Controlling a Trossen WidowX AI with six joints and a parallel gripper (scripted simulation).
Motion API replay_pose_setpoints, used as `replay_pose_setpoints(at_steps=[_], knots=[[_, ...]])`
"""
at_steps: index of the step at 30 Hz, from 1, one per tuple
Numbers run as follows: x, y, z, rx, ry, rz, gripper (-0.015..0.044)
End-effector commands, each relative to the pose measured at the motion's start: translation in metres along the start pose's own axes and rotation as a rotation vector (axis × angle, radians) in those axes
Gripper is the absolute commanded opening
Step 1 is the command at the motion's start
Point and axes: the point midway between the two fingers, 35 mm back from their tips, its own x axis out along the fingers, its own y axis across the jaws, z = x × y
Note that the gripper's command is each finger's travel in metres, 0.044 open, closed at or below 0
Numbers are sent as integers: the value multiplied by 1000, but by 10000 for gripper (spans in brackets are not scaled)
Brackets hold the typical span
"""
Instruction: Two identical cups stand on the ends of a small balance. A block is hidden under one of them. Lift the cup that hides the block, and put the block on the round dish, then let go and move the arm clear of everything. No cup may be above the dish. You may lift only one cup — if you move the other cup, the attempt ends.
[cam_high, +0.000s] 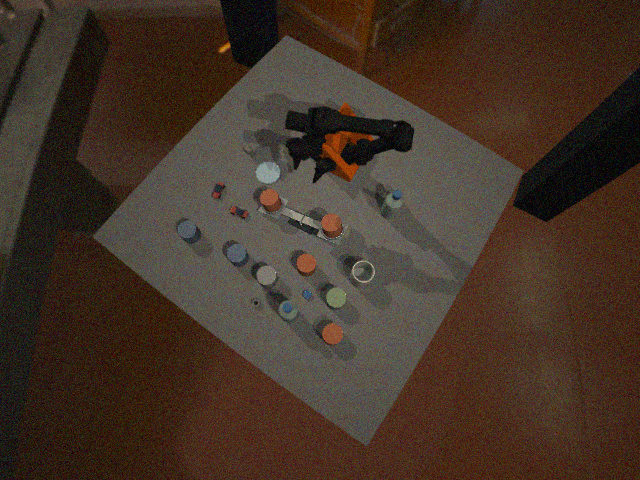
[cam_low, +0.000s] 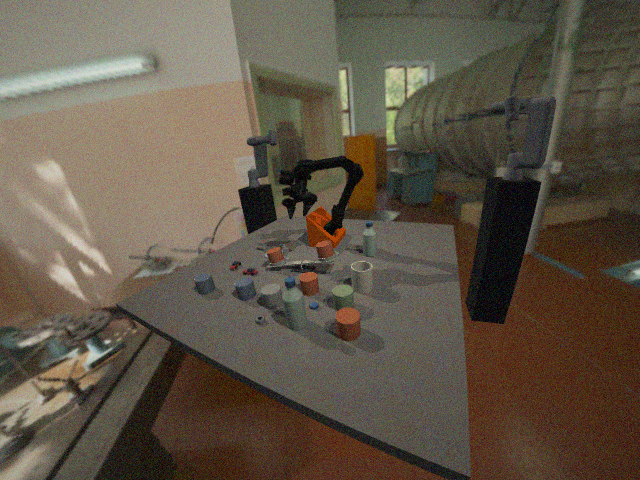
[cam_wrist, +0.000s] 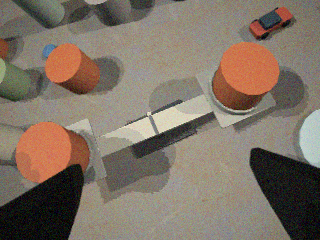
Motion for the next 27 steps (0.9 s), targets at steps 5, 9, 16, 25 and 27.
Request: replay_pose_setpoints(at_steps=[5, 9, 16, 25, 27], knots=[[19, -17, 18, 249, 116, -50, 440], [30, -25, 26, 370, 165, -88, 440], [52, -41, 39, 579, 240, -173, 440], [85, -61, 52, 838, 306, -315, 440], [93, -66, 55, 894, 316, -350, 440]])
